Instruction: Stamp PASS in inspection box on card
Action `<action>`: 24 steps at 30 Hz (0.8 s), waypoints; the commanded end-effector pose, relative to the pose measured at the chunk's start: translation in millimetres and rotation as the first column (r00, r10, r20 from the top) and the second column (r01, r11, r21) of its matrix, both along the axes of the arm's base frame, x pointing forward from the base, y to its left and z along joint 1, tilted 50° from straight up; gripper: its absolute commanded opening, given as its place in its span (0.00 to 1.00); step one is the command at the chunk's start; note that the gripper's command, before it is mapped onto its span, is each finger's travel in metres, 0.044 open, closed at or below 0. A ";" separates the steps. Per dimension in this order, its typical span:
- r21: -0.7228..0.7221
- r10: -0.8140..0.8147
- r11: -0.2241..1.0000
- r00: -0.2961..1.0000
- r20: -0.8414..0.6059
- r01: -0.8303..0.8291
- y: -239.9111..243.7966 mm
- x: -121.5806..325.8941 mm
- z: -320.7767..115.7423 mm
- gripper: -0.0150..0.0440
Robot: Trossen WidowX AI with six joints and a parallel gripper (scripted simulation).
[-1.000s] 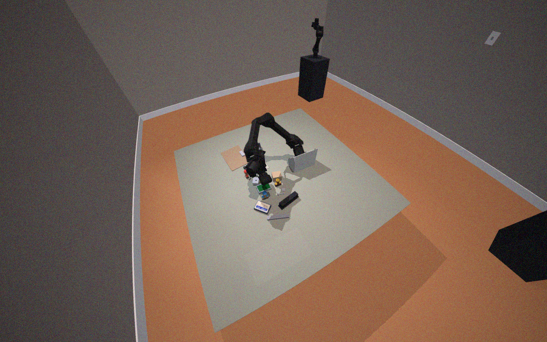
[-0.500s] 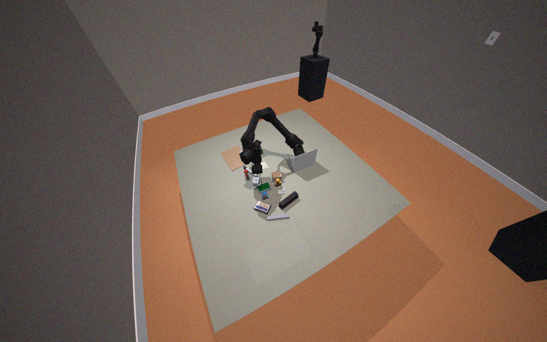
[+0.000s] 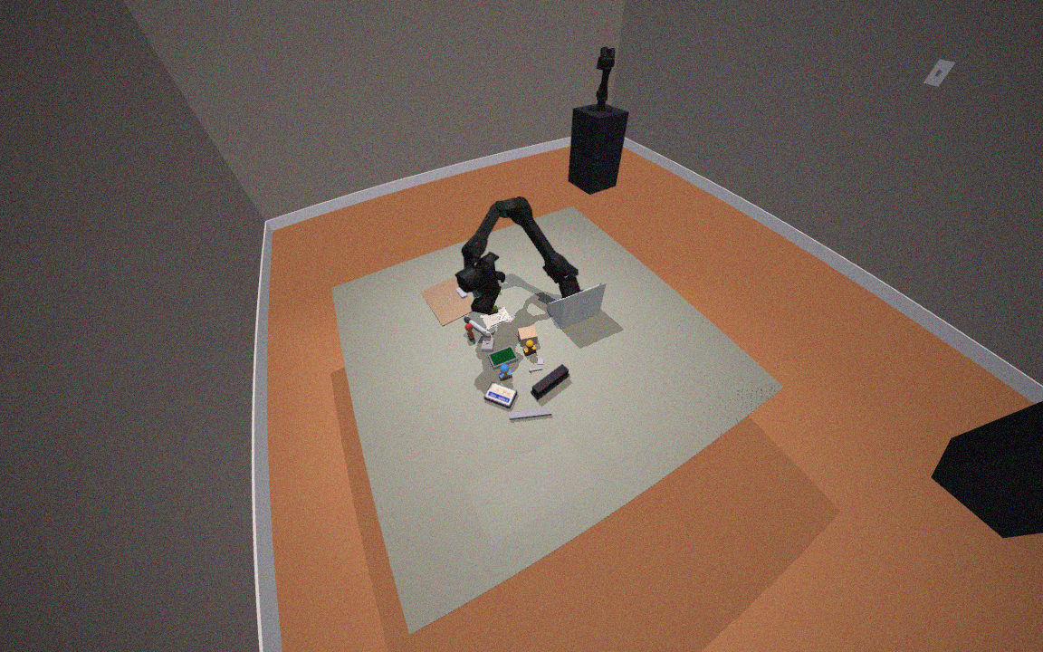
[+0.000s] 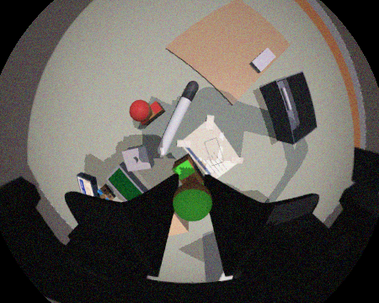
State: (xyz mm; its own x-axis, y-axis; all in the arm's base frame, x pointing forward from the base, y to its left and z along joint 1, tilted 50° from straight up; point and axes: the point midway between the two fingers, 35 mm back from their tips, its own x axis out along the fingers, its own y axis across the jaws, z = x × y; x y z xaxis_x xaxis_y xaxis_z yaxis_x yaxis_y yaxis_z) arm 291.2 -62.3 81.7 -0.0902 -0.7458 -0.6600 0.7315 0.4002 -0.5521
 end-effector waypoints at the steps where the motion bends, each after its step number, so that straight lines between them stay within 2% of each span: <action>1: -0.017 -0.061 0.998 0.996 0.062 0.063 -10.9 -13.9 10.4 0.25; 6: -0.026 -0.127 0.991 0.982 0.138 0.132 -21.9 -27.5 22.0 0.25; 24: -0.024 -0.128 0.991 0.982 0.141 0.133 -28.7 -28.1 16.2 0.25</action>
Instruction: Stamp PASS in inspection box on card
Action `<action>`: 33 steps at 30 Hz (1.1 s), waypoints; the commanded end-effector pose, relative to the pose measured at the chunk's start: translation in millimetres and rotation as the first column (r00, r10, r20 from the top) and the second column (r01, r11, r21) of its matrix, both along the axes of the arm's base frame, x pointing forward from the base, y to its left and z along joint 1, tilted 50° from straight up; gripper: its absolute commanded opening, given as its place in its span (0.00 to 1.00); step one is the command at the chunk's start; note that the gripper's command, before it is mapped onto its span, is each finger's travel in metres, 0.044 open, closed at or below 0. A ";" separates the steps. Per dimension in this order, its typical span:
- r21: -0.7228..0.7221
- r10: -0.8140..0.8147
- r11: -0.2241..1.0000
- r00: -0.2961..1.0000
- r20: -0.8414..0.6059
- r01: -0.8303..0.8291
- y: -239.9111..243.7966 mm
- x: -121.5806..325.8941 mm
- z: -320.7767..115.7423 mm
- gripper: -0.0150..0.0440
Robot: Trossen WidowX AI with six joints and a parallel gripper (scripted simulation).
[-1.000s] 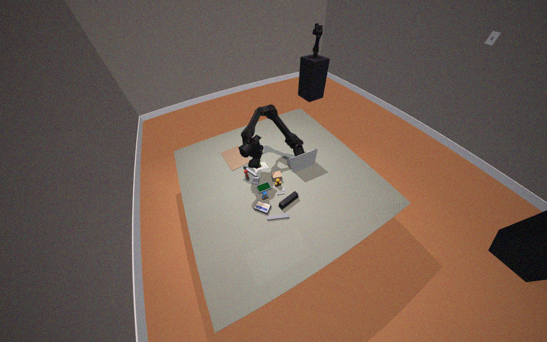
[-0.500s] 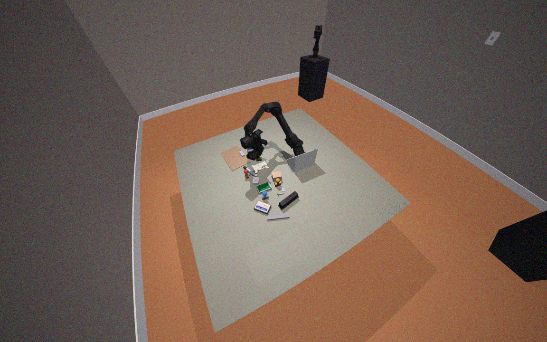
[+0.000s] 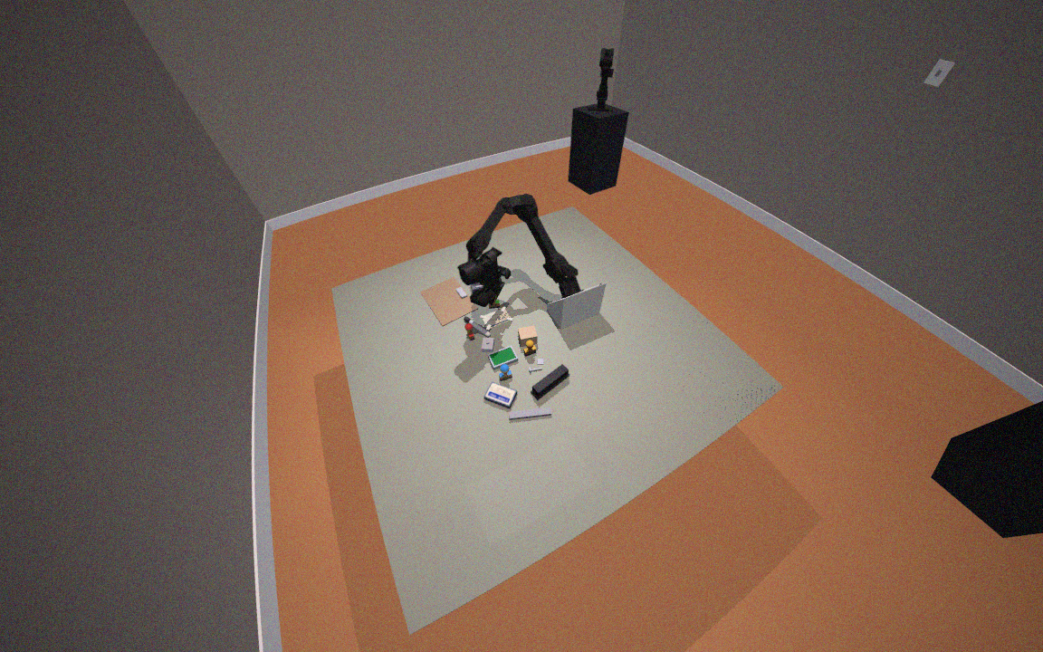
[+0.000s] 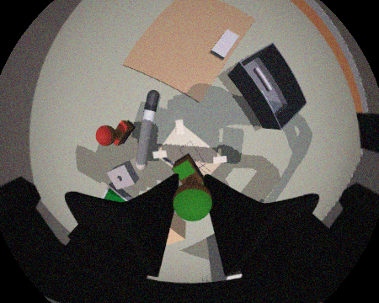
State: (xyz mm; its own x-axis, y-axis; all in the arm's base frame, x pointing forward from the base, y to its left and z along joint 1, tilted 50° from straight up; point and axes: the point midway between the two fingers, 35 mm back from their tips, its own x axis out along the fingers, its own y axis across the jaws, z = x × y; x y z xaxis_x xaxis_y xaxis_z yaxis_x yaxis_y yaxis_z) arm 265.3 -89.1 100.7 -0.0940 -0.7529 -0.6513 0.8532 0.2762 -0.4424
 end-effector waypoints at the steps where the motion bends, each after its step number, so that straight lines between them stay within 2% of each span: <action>1: -0.003 0.005 1.000 1.000 -0.012 -0.005 -2.3 -2.3 -3.2 0.25; 33: -0.003 0.008 1.000 1.000 -0.011 -0.008 -18.1 -3.7 -17.4 0.25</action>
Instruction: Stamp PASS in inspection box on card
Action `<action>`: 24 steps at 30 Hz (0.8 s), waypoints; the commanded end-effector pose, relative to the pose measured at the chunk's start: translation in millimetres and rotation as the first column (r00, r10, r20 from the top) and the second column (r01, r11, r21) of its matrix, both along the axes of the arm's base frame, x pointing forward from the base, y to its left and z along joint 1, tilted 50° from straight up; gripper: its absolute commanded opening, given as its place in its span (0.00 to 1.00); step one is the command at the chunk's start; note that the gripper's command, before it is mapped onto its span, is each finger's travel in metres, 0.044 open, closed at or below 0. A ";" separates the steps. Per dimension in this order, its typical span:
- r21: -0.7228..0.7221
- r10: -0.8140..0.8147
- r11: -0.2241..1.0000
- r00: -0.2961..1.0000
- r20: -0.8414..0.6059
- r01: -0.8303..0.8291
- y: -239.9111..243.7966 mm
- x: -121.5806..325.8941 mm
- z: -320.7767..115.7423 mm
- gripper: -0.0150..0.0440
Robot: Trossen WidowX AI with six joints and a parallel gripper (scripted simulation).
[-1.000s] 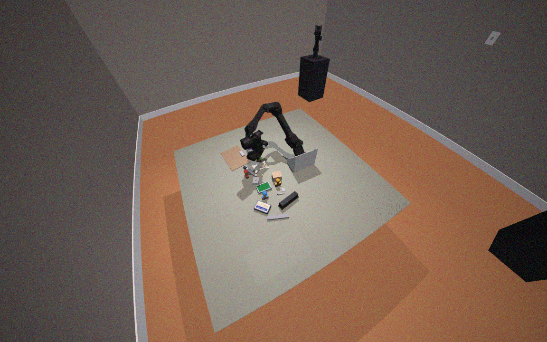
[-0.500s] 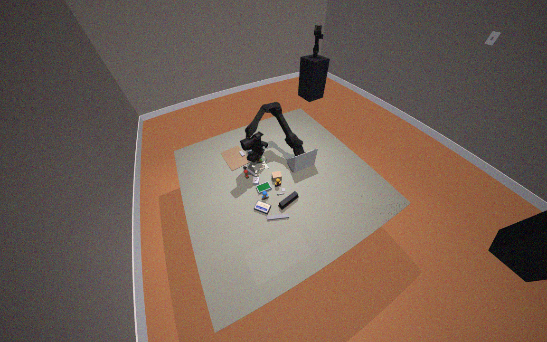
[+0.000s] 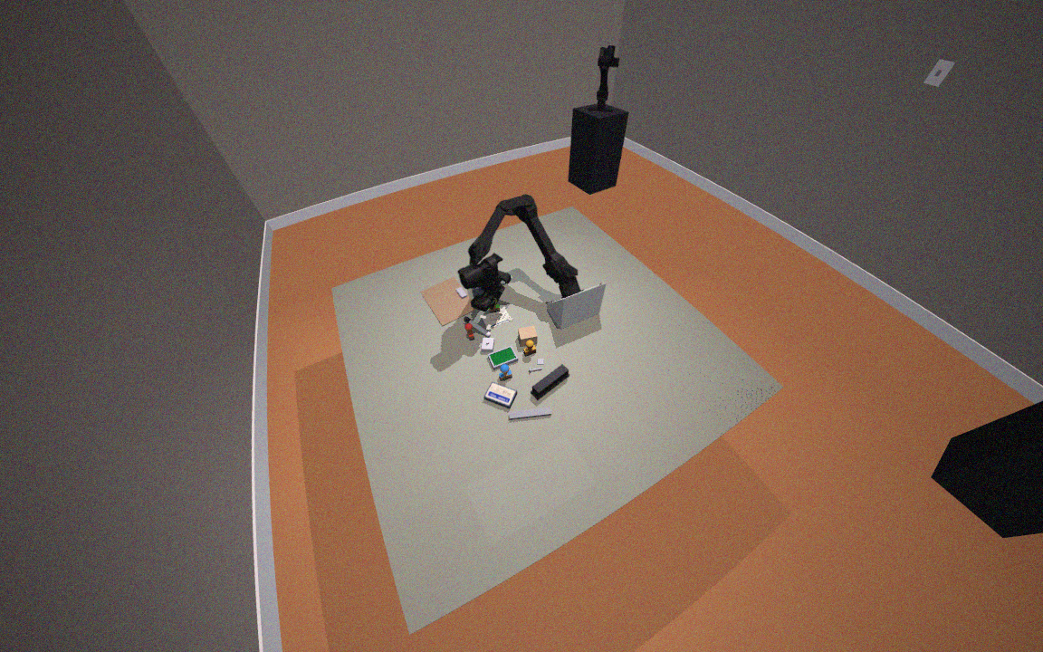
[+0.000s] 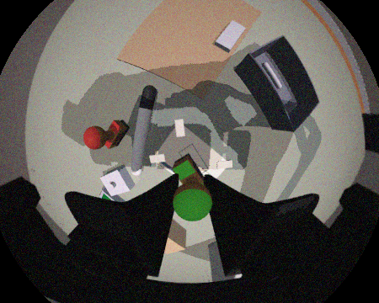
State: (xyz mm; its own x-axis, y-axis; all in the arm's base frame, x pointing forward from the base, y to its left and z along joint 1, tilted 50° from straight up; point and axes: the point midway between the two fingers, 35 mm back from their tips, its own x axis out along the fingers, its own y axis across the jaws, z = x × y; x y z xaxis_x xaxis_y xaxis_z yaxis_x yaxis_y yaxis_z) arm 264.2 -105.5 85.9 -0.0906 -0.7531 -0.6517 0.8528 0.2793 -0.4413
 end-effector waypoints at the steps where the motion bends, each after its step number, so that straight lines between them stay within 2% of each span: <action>1: -0.003 0.005 1.000 1.000 -0.012 -0.005 -2.3 -2.7 -3.1 0.25; 24: -0.006 0.007 1.000 1.000 -0.012 -0.007 -13.7 -4.8 -12.7 0.25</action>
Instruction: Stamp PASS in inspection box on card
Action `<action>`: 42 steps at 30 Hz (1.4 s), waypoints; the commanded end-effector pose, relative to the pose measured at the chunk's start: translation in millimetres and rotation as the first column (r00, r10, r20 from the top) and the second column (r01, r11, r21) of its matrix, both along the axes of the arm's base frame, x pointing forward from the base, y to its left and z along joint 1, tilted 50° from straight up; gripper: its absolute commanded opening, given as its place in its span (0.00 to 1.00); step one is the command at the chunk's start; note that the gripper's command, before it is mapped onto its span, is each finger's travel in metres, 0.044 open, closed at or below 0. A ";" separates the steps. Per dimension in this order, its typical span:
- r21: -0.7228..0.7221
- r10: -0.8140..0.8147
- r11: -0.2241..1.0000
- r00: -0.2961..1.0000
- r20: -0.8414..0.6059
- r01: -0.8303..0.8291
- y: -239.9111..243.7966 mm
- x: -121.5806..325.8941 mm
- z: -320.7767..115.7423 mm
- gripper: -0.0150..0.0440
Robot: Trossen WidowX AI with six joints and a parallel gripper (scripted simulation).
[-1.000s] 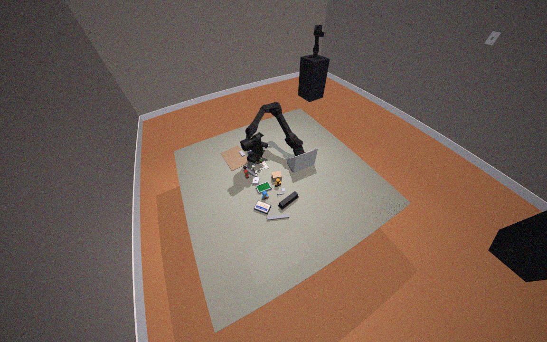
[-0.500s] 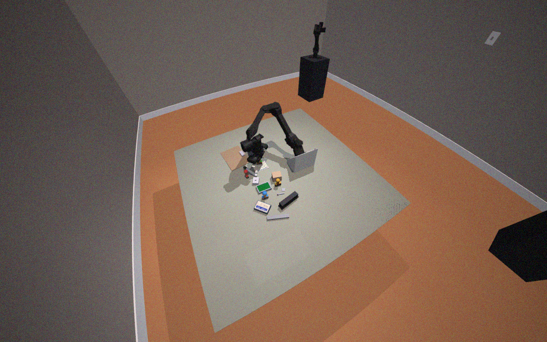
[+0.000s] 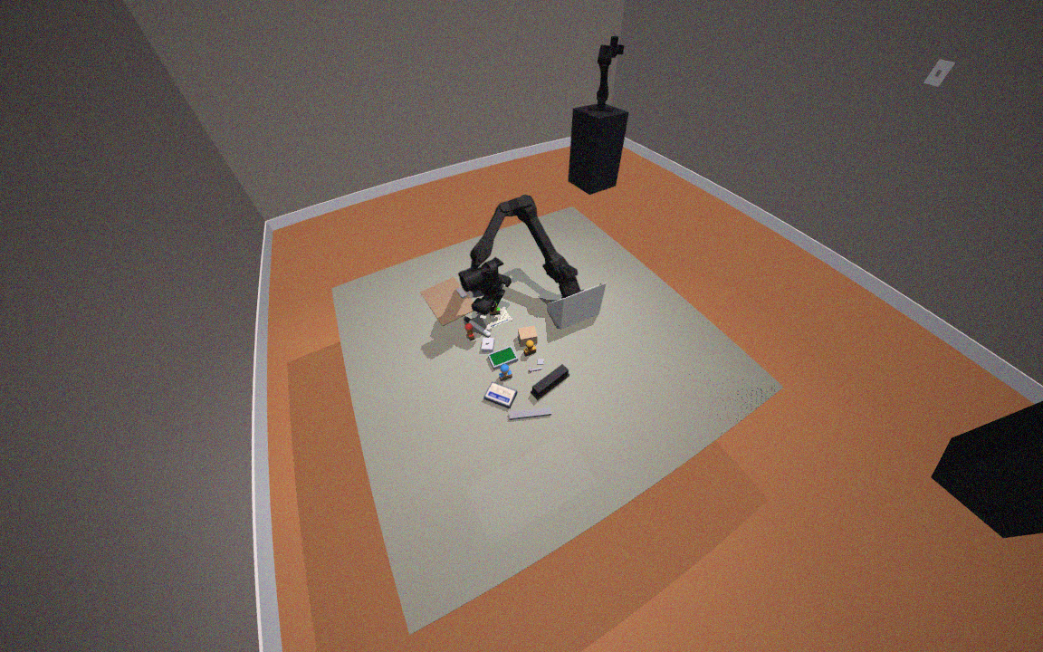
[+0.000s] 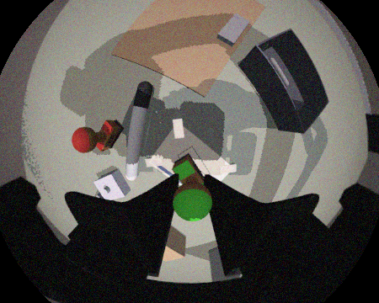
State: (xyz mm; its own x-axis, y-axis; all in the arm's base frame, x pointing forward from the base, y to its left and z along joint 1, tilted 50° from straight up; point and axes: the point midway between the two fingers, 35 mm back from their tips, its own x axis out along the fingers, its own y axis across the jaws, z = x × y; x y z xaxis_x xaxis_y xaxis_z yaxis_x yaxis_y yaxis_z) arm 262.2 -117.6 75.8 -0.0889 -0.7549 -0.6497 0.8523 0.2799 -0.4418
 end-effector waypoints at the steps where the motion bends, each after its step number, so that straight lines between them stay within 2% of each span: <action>1: -0.003 0.005 1.000 1.000 -0.012 -0.005 -2.1 -3.0 -3.0 0.25; 42: -0.010 0.006 1.000 1.000 -0.013 -0.006 -16.8 -7.2 -14.4 0.25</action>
